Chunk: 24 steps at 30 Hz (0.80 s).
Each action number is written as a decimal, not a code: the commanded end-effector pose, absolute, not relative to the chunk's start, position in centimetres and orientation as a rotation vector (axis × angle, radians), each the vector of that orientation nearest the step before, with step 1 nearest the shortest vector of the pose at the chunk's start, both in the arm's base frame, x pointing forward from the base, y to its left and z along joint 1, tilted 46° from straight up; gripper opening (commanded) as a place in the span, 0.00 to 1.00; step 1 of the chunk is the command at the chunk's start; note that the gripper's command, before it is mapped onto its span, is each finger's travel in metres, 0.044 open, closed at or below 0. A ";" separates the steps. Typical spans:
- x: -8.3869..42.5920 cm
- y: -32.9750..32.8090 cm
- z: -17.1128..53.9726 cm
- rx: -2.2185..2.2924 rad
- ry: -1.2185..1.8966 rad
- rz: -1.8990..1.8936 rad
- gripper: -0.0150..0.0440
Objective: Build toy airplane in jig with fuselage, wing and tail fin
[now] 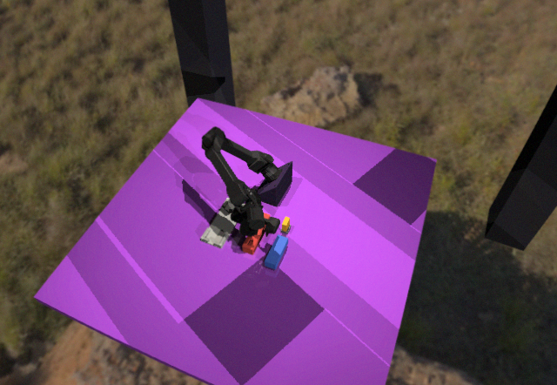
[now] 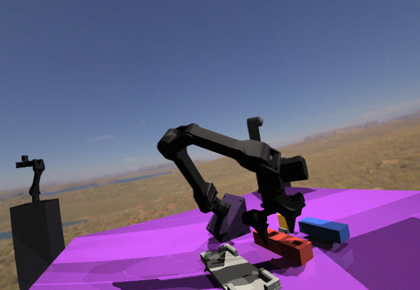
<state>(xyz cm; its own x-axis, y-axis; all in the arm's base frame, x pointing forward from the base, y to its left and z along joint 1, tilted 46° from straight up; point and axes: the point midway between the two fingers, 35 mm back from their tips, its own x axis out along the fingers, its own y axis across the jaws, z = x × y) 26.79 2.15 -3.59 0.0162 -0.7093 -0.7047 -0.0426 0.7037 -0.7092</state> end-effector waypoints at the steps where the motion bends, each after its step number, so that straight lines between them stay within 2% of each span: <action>1: 26.4 1.5 -4.2 -0.671 1.493 -0.582 1.00; 13: 26.3 0.2 -5.3 -0.672 1.492 -0.584 1.00; 22: 26.3 0.2 -5.3 -0.672 1.492 -0.584 0.60; 24: 26.3 0.2 -5.3 -0.672 1.492 -0.584 0.58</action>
<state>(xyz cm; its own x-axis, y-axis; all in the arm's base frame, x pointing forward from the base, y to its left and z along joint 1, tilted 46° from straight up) 26.49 0.36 -5.22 0.0097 -0.7141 -0.6999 -0.0469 0.6989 -0.7137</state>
